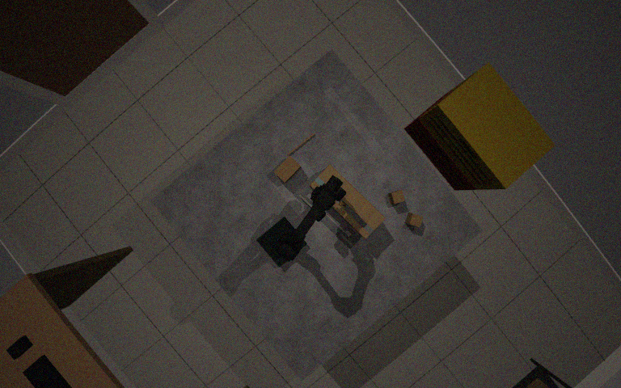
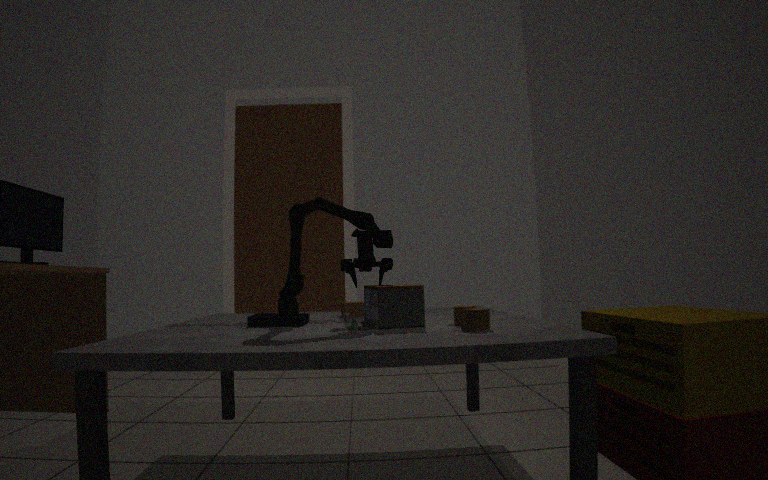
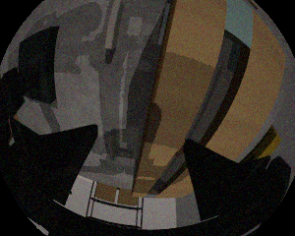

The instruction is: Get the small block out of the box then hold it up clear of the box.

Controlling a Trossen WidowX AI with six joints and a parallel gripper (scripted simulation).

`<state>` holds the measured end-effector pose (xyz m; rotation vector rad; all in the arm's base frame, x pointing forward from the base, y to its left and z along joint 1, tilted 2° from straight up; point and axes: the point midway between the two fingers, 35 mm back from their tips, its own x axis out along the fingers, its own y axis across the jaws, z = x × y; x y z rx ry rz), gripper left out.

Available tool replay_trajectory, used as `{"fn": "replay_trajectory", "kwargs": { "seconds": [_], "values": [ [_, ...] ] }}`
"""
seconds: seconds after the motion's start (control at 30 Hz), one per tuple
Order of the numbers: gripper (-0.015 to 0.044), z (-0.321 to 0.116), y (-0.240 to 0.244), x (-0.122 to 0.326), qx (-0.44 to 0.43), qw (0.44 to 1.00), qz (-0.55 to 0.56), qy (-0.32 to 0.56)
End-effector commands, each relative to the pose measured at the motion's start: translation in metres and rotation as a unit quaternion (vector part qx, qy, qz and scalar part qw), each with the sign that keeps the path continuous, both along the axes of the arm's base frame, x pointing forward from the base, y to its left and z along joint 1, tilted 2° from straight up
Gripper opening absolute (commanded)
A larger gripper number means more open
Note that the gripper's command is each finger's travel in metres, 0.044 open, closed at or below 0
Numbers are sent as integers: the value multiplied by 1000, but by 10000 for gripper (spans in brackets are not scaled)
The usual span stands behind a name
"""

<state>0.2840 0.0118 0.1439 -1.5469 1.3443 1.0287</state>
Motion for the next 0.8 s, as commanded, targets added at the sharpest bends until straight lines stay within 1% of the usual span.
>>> {"fn": "replay_trajectory", "kwargs": {
  "seconds": [0.0,0.73,0.77],
  "values": [
    [400,-7,-1,0,-4,1000,1,2],
    [400,-43,-4,1,-4,1000,1,2],
    [400,-38,-3,2,0,1000,0,0]
  ]
}}
